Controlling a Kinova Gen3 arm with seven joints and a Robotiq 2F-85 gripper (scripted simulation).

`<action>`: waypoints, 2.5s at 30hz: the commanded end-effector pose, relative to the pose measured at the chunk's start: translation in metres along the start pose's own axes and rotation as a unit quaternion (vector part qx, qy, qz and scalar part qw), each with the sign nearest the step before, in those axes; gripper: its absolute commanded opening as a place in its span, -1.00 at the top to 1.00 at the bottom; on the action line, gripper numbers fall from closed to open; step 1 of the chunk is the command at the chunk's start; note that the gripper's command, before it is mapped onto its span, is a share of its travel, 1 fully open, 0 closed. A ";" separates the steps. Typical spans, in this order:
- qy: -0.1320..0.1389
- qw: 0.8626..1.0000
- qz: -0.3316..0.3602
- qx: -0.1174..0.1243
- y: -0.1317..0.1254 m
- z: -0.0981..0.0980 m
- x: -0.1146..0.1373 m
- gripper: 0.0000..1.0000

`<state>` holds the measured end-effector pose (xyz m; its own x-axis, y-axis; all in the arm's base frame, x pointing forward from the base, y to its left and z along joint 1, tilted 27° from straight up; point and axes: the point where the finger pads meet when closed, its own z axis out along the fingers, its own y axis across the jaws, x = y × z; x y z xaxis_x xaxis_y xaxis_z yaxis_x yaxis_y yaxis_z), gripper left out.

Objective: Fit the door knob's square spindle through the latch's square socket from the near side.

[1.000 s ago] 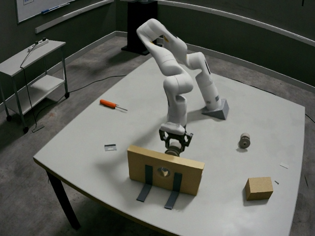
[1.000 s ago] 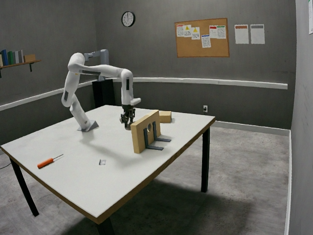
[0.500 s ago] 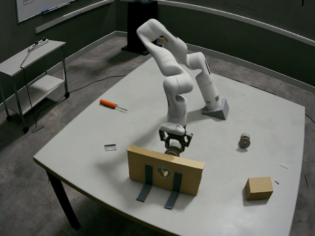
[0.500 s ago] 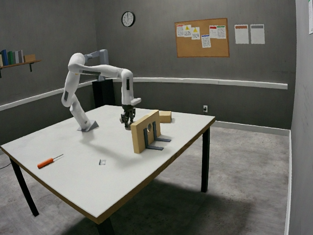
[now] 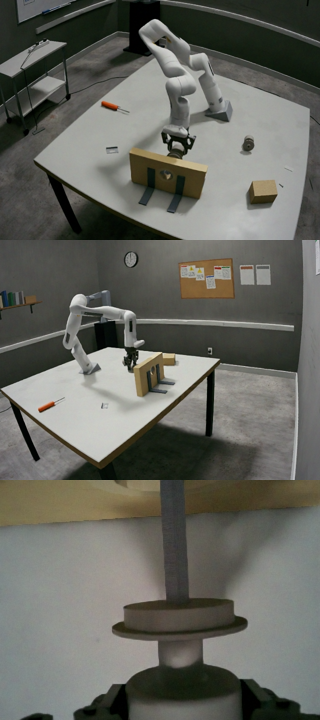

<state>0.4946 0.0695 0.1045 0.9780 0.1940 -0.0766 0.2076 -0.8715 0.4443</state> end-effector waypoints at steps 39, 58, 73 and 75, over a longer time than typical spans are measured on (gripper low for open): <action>0.001 1.000 0.000 0.000 0.000 -0.001 0.006 -0.26; 0.001 1.000 0.000 0.000 0.000 -0.002 0.011 -0.26; 0.001 1.000 0.000 0.000 0.000 -0.002 0.012 -0.26; 0.001 1.000 0.000 0.000 0.000 -0.002 0.012 -0.26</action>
<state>0.5058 0.0721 0.1044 0.9780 0.1940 -0.0767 0.2077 -0.8714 0.4444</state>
